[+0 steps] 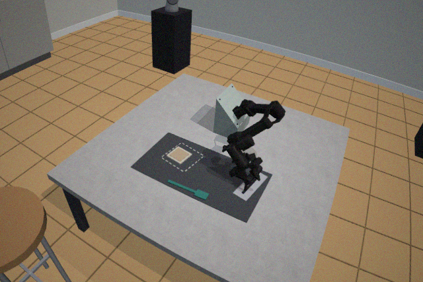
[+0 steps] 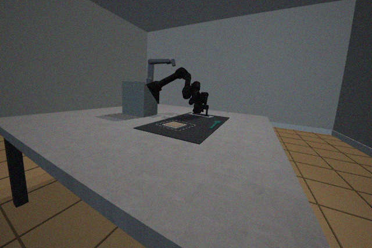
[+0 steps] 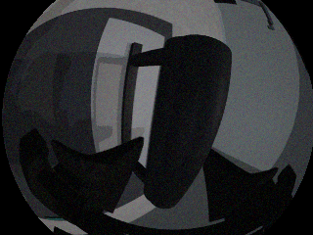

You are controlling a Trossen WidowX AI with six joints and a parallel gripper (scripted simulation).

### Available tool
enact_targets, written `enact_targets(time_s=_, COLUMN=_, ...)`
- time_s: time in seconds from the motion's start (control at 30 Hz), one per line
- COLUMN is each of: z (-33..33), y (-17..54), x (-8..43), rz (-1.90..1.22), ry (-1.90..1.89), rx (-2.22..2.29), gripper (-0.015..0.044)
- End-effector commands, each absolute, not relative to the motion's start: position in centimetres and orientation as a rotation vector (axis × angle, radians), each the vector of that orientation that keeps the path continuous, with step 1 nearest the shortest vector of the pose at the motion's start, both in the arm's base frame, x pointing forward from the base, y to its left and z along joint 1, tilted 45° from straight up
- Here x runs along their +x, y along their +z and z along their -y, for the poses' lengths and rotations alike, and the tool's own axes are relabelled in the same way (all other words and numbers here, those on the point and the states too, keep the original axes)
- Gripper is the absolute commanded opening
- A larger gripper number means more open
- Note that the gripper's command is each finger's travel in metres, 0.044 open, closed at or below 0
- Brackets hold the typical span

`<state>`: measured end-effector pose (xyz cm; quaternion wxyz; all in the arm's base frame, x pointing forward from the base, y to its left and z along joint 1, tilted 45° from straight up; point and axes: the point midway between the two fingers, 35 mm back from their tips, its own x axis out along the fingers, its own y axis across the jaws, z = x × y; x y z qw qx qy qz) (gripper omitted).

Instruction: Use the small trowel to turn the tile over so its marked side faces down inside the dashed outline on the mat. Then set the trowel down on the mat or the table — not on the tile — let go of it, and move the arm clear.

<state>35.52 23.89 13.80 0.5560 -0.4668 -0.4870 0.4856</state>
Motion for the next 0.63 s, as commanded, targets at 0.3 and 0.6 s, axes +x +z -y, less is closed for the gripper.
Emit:
enact_targets(time_s=0.3, z=-19.4, y=13.5, x=35.2, rz=1.128, ry=1.161, rx=-1.136, gripper=0.0300)
enact_targets(time_s=0.6, z=-13.2, y=17.6, x=33.2, rz=1.069, ry=1.145, rx=-1.172, gripper=0.0300)
